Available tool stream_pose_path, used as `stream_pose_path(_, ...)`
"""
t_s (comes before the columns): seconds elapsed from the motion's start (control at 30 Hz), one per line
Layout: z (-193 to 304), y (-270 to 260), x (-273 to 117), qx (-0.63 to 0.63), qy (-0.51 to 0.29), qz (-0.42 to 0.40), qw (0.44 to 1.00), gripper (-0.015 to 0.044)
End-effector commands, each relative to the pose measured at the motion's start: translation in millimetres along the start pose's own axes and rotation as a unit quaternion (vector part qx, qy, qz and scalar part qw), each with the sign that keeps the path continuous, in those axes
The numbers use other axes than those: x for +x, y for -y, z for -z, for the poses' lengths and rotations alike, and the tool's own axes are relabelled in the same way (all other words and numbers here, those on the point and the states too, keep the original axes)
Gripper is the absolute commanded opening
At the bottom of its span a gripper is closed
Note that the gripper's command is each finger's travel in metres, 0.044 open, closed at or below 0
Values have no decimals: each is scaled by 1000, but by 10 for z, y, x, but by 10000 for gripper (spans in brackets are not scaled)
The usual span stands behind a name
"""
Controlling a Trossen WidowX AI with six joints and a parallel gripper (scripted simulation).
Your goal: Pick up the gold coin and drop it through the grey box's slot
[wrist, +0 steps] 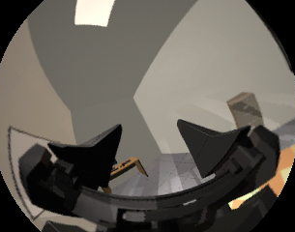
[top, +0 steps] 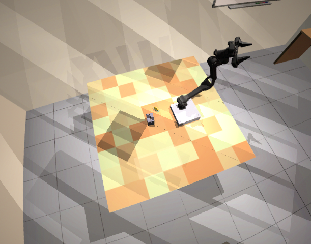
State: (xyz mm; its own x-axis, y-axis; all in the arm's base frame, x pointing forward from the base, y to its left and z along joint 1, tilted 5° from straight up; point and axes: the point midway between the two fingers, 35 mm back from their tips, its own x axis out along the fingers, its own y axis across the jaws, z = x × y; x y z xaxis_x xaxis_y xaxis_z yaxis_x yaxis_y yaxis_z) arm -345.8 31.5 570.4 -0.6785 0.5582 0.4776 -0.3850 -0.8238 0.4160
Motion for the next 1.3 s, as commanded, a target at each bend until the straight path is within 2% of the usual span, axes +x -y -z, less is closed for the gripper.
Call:
stream_pose_path(0.0, -14, 3, -1, 0, 2, 0, 1000, 374)
stream_pose_path(0.27, -701, 174, -125, -17, 91, -7, 996, 164)
stream_pose_path(0.53, -1852, 564, -598, -23, 259, 14, 965, 161)
stream_pose_path(0.8, -2785, 1157, -1429, -14, 429, 81, 899, 161)
stream_pose_path(1.03, -3231, 1660, -2211, -4, 539, 156, 828, 161)
stream_pose_path(1.27, -3495, 2231, -3240, -6, 637, 275, 720, 161)
